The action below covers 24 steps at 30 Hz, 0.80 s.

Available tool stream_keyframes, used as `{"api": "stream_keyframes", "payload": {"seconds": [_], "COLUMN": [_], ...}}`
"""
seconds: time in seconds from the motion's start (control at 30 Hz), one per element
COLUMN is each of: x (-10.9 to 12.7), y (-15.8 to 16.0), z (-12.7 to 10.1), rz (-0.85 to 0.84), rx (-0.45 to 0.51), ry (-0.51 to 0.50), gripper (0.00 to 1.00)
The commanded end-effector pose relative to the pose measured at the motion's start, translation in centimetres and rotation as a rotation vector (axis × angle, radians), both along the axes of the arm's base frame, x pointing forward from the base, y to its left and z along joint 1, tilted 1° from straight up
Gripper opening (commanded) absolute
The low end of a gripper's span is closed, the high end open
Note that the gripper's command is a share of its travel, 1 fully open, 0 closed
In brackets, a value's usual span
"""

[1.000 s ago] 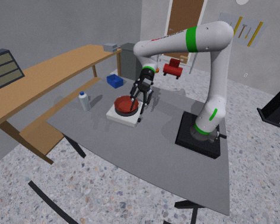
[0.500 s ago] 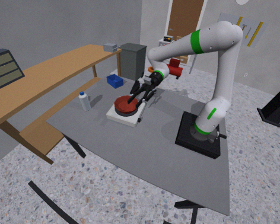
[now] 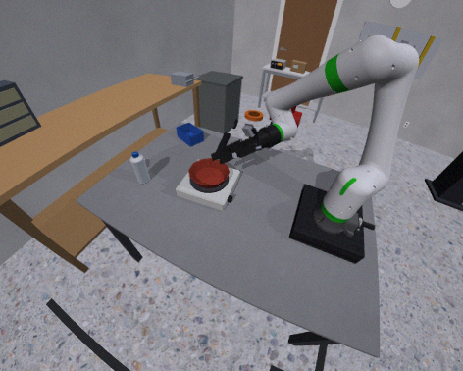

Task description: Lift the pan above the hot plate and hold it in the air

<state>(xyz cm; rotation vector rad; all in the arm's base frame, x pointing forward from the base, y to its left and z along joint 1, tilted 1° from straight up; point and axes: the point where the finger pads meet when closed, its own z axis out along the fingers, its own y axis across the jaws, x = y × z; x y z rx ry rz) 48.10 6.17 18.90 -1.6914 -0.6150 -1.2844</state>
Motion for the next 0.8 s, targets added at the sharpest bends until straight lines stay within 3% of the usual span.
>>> {"api": "stream_keyframes", "payload": {"seconds": [0.0,0.47,0.53,0.77], "x": [0.7,2.4,2.4,2.4], "y": [-1.7,-9.9,-9.9,-15.0], "z": [0.0,-0.8,-0.8,-1.6], "rz": [-0.097,-0.457,-0.457,-0.647], "rx": [0.059,0.371,0.371,0.580], "ry": [0.073,0.318,0.318,0.429], "gripper": [0.41,0.41,0.41,0.41]}}
